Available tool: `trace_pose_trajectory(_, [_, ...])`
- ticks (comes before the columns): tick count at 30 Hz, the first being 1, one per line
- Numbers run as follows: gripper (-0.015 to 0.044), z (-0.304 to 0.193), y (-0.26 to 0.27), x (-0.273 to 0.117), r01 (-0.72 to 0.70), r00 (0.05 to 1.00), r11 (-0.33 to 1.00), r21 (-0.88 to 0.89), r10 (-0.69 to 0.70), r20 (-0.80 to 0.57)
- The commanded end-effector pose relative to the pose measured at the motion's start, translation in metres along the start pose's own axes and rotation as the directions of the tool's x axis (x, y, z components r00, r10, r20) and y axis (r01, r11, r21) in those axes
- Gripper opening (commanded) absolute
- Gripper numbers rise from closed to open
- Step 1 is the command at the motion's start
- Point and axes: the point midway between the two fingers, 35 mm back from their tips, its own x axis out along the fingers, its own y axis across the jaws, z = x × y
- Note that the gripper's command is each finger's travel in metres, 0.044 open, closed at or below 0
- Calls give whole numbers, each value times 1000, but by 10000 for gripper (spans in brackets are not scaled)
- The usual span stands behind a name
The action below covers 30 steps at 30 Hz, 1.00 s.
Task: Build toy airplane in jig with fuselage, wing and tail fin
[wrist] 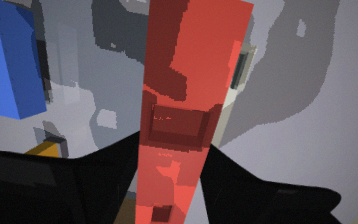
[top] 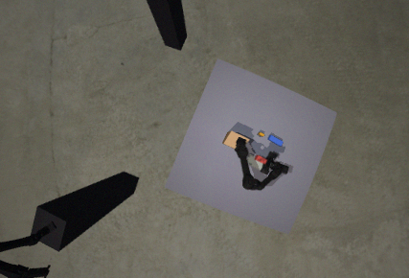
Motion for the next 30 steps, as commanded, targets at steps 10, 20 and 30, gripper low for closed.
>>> trace_pose_trajectory(10, [0, -7, -33, 14, 26, 1000, 999, 39, -26, -6])
trace_pose_trajectory(20, [195, -7, -33, 14, 26, 1000, 999, 39, -26, -6])
trace_pose_trajectory(30, [195, -7, -33, 15, 26, 1000, 999, 39, -26, -6])
